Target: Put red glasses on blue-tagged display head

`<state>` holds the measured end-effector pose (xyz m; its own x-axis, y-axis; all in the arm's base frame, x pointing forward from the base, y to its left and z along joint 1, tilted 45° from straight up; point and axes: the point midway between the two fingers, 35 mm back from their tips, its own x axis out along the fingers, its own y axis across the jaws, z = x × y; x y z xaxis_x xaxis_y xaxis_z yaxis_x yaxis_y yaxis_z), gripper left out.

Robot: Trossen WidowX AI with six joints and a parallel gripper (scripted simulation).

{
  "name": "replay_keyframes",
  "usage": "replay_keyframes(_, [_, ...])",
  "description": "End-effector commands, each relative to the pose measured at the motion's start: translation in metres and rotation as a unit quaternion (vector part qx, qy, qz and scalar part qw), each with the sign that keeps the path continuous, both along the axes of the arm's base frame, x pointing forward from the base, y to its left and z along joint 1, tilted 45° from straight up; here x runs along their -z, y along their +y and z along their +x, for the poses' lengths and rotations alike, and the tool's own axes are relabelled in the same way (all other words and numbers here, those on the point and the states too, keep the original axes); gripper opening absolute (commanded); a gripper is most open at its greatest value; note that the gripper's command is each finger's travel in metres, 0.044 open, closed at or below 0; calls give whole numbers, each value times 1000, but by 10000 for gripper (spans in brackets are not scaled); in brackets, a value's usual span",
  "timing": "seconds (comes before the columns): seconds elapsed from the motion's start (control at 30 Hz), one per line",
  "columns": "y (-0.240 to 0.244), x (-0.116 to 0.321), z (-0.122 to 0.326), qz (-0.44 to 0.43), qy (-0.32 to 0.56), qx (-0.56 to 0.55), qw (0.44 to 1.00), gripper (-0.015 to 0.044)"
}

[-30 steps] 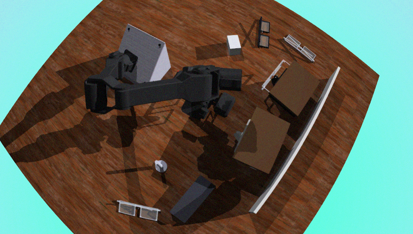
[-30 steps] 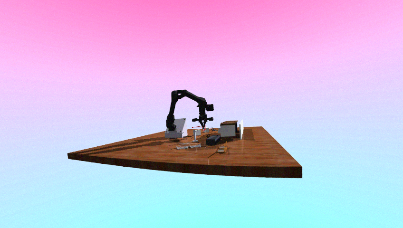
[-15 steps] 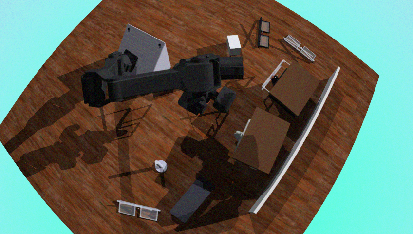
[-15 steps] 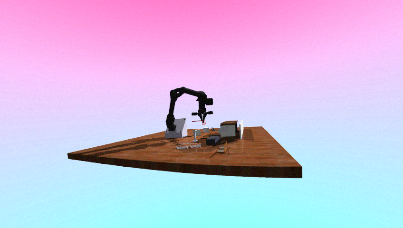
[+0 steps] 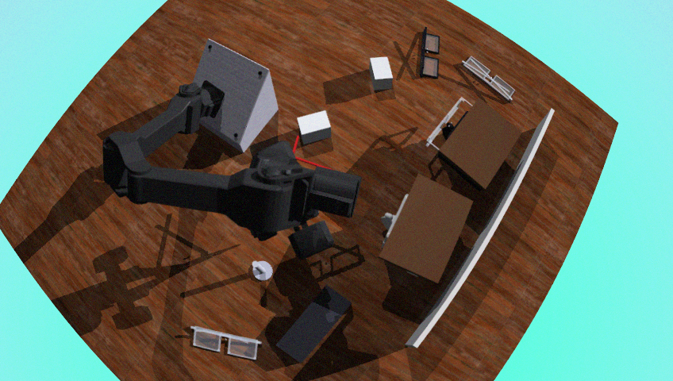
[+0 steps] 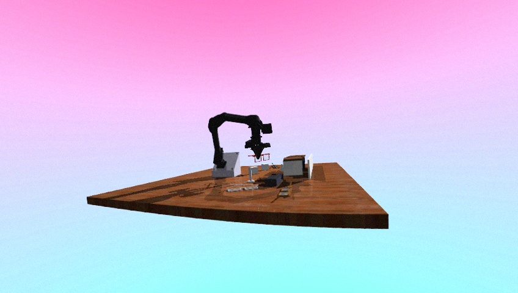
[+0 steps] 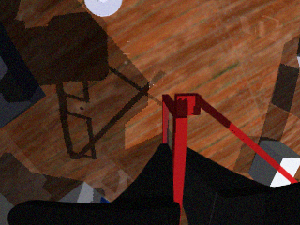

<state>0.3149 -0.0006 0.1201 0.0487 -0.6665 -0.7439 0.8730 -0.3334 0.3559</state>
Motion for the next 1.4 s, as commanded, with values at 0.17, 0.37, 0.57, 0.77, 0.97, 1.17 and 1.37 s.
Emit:
replay_keyframes(0.17, [-49, -48, -11, 7, -126, 132, 983, 0])
replay_keyframes(0.37, [-83, -80, -28, 7, -212, 224, 951, 0])
replay_keyframes(0.57, [-113, -110, -52, 2, -296, 311, 903, 0])
replay_keyframes(0.77, [-120, -117, -59, 0, -316, 331, 889, 0])
replay_keyframes(0.97, [-130, -107, -57, 1, -316, 332, 889, 0])
replay_keyframes(1.17, [-148, -89, -55, 0, -317, 332, 889, 0])
replay_keyframes(1.37, [-162, -76, -55, -1, -318, 331, 889, 0])
